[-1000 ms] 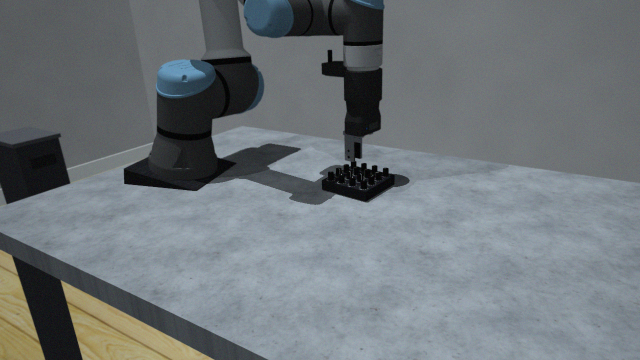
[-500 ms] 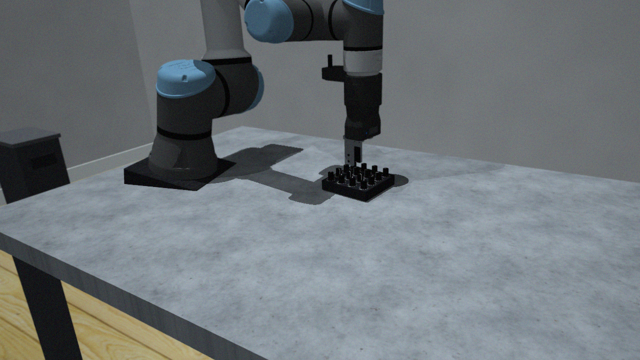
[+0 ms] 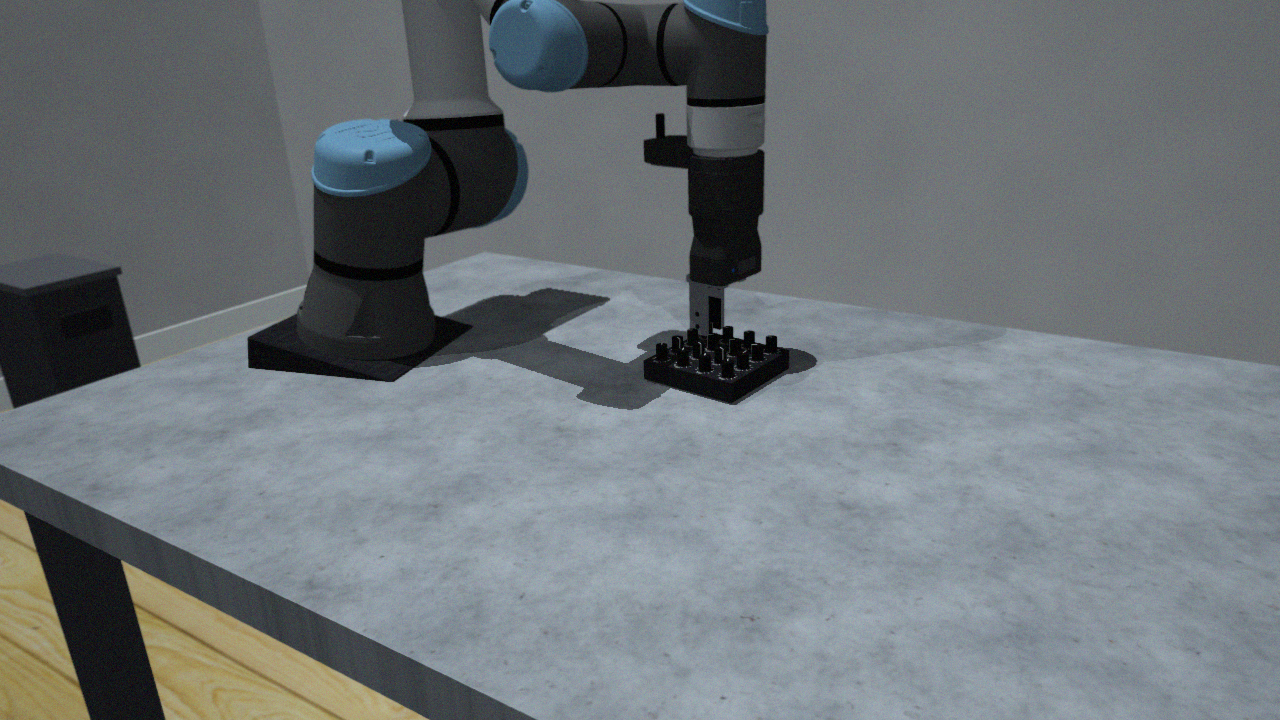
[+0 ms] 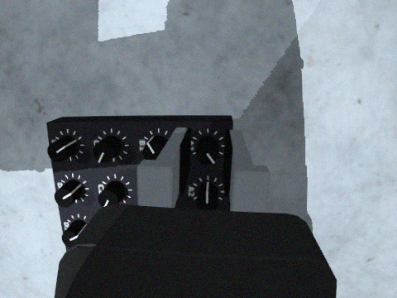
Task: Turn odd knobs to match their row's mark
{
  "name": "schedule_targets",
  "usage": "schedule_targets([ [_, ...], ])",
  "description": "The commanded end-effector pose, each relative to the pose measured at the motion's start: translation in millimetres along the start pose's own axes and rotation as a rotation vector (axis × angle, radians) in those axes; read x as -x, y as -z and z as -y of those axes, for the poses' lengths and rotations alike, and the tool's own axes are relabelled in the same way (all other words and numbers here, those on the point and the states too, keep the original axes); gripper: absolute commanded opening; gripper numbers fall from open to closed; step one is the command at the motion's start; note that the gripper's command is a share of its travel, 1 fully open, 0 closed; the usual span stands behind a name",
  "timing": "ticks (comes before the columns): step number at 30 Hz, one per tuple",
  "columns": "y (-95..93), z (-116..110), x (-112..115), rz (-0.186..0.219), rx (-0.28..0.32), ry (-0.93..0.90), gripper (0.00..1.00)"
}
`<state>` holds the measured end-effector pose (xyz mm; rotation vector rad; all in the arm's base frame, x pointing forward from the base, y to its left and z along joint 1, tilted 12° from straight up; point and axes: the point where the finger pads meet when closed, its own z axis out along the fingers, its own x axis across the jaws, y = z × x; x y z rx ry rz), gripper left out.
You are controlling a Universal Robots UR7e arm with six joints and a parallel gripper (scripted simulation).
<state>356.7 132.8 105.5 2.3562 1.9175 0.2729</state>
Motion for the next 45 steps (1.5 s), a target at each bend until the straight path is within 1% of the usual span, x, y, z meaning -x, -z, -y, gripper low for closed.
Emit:
schedule_targets([
  [1,0.3,-0.4,-0.1,0.000,0.001,0.000,0.46],
  [29,0.3,-0.4,-0.1,0.000,0.001,0.000,0.46],
  [30,0.3,-0.4,-0.1,0.000,0.001,0.000,0.30],
  [45,0.3,-0.4,-0.1,0.000,0.001,0.000,0.30],
])
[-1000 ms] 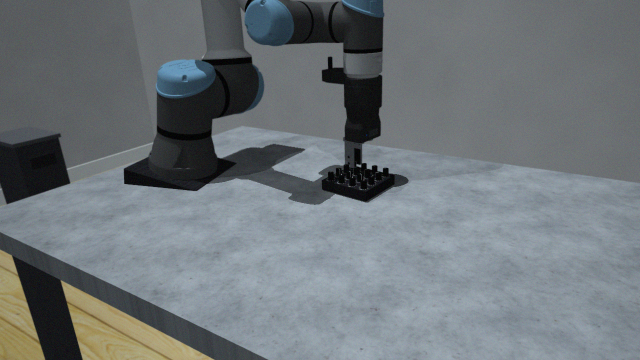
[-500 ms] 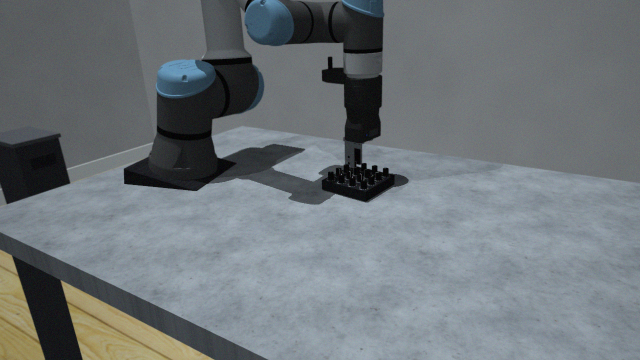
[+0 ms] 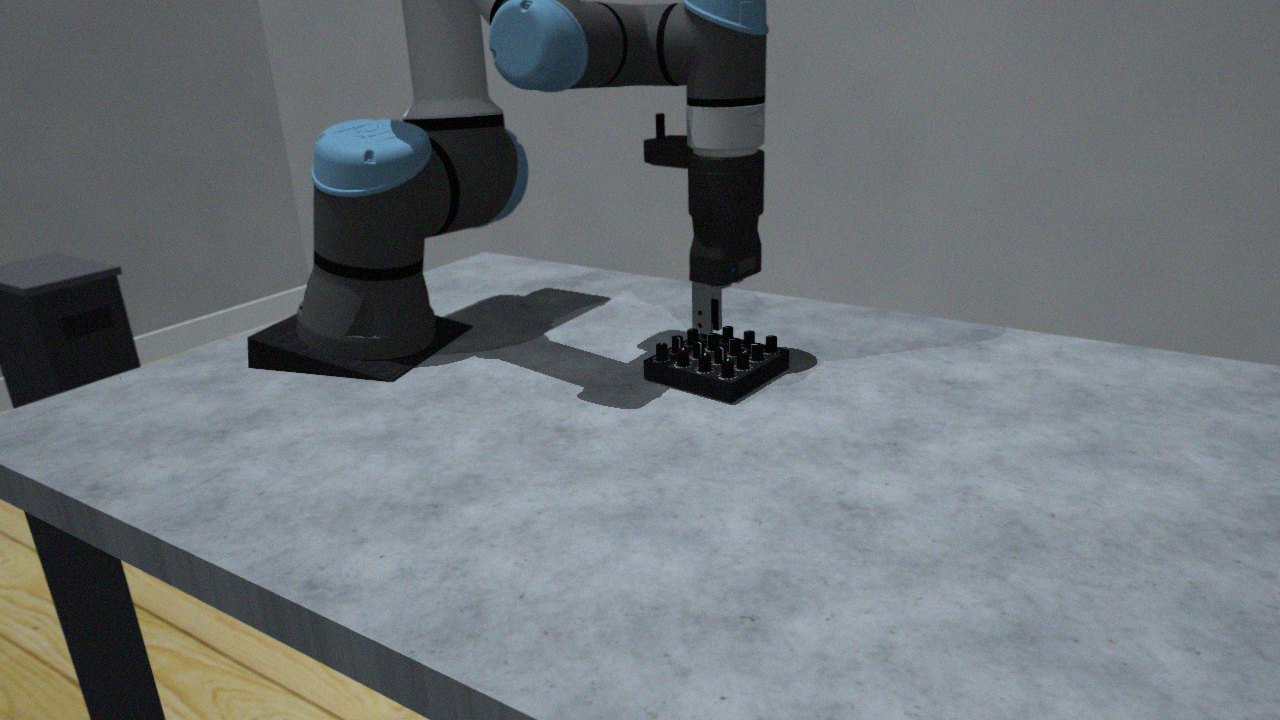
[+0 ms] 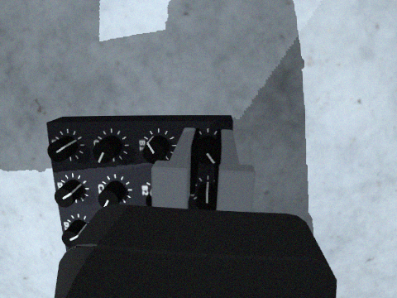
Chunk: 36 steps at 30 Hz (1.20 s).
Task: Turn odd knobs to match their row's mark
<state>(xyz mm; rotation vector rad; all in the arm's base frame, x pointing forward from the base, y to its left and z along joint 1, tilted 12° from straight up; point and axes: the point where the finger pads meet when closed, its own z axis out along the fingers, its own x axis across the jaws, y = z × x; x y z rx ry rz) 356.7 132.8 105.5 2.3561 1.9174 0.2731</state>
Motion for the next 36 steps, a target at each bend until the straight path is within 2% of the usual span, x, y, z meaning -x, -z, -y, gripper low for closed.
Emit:
schedule_targets([
  [1,0.3,-0.4,-0.1,0.000,0.001,0.000,0.30],
  [36,0.3,-0.4,-0.1,0.000,0.001,0.041,0.30],
])
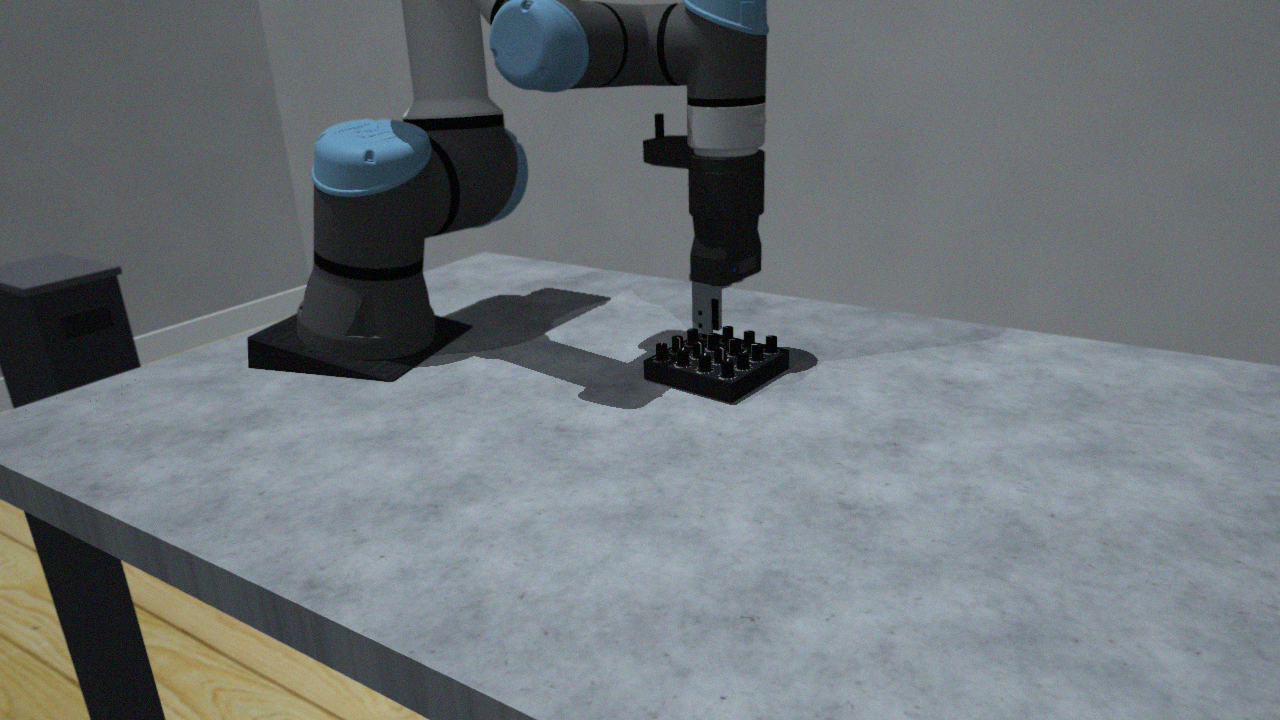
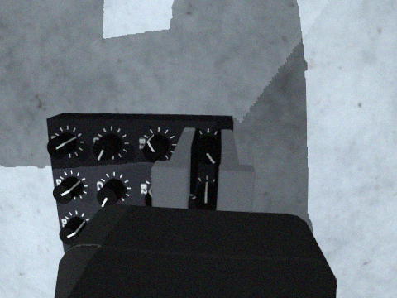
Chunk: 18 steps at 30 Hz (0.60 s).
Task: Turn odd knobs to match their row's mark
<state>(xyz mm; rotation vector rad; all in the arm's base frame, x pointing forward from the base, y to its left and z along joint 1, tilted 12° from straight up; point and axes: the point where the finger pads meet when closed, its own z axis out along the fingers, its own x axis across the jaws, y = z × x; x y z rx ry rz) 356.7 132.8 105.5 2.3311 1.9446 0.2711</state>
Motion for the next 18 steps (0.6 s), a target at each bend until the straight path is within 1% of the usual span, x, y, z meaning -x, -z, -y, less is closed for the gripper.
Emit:
schedule_targets([
  [1,0.3,-0.4,-0.1,0.000,0.001,0.023,0.30],
  [8,0.3,-0.4,-0.1,0.000,0.001,0.062,0.30],
  [18,0.3,-0.4,-0.1,0.000,0.001,0.183,0.30],
])
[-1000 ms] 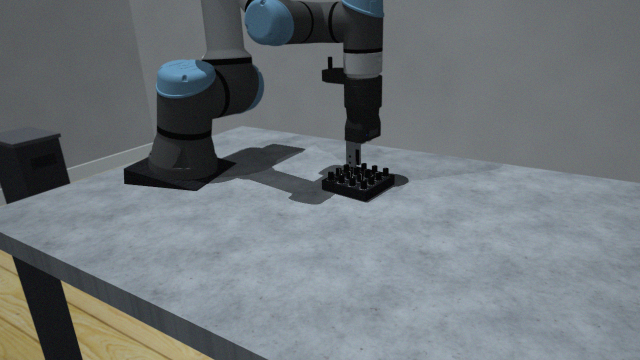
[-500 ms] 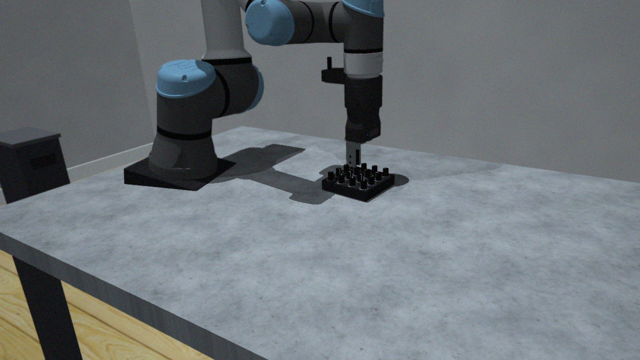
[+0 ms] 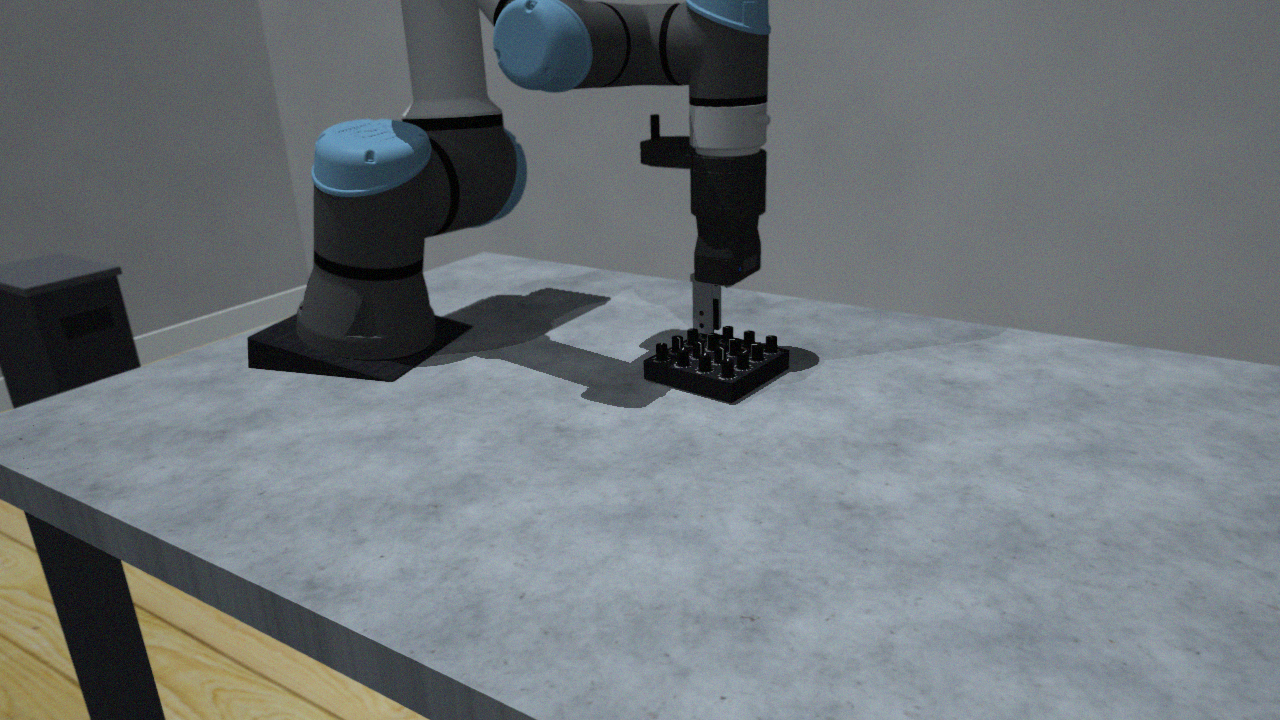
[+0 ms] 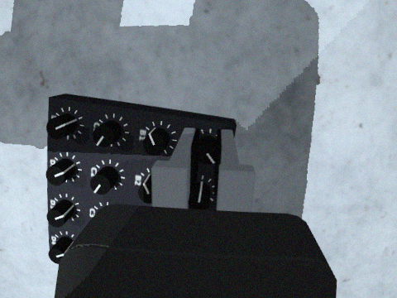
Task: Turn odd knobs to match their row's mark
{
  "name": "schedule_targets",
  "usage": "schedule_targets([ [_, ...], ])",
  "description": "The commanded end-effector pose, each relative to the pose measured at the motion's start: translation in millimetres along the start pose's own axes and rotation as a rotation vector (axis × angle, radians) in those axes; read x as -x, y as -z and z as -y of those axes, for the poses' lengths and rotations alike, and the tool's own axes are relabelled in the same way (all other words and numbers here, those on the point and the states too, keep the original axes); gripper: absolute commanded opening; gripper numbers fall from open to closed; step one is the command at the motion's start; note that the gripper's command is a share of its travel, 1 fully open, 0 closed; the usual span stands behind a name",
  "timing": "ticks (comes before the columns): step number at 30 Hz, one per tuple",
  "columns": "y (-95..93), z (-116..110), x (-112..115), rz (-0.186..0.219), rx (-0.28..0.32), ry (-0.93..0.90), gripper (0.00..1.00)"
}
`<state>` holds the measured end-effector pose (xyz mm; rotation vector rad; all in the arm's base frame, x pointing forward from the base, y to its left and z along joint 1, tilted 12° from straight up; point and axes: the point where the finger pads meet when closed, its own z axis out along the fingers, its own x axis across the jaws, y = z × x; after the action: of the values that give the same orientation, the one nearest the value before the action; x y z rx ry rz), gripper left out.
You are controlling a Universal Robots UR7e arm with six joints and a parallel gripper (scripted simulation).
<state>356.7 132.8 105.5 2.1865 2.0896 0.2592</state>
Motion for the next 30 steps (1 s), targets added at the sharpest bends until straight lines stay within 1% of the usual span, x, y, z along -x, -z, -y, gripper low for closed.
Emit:
schedule_targets([
  [1,0.3,-0.4,0.0,-0.001,0.001,0.063,0.30],
  [6,0.3,-0.4,0.0,-0.001,0.001,0.112,0.30],
  [19,0.3,-0.4,-0.1,-0.001,0.001,0.369,0.30],
  [21,0.3,-0.4,-0.1,-0.001,0.001,0.369,0.30],
  [30,0.3,-0.4,-0.1,0.000,0.001,0.577,0.30],
])
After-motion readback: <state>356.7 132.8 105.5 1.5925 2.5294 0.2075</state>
